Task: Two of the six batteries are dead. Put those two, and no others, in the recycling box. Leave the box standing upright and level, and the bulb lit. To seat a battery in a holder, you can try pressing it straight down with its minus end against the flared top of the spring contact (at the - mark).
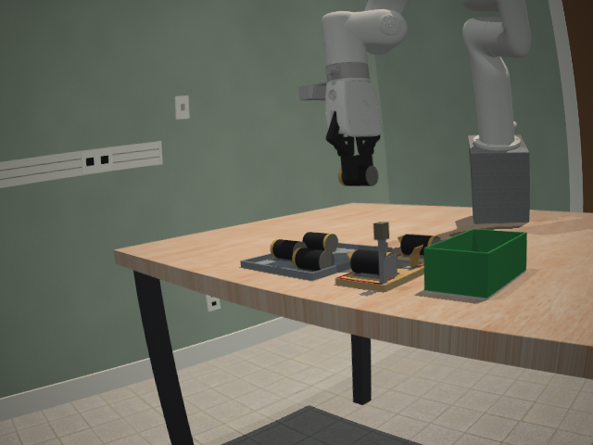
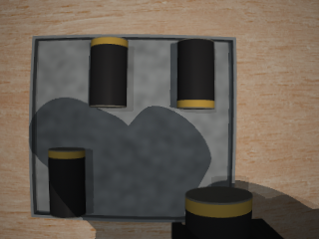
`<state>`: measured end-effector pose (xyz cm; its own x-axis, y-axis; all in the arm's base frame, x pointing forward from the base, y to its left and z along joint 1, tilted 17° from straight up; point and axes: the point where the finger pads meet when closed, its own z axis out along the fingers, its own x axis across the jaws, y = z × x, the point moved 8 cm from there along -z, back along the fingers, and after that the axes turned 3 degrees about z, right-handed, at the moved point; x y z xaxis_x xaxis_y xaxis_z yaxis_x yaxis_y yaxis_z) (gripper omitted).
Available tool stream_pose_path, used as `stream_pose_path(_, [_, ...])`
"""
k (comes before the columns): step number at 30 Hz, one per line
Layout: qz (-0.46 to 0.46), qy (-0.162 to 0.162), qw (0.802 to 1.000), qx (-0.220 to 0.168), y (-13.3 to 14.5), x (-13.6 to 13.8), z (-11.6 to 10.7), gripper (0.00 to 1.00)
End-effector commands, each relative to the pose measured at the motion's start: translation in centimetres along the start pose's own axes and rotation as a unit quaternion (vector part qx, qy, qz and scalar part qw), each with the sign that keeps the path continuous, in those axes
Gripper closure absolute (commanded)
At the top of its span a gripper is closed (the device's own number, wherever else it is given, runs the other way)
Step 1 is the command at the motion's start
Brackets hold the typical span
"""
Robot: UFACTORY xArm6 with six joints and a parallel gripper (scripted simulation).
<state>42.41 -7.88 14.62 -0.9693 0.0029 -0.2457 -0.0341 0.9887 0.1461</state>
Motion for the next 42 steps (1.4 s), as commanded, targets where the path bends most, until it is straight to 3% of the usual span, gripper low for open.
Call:
stream_pose_path(1, [-0.001, -0.002, 1.0, 0.001, 2.5, -1.1, -0.1, 0.72])
stream_pose_path(2, [-0.001, -0.002, 1.0, 0.001, 2.5, -1.1, -0.1, 0.72])
stream_pose_path(9, [-0.001, -0.002, 1.0, 0.001, 9.8, -4.1, -0.1, 0.72])
stream_pose_path(13, [-0.001, -0.002, 1.0, 0.001, 12.1, -5.0, -0.1, 0.72])
stream_pose_path(42, [0.0, -0.002, 1.0, 0.001, 12.4, -5.1, 0.3, 0.72])
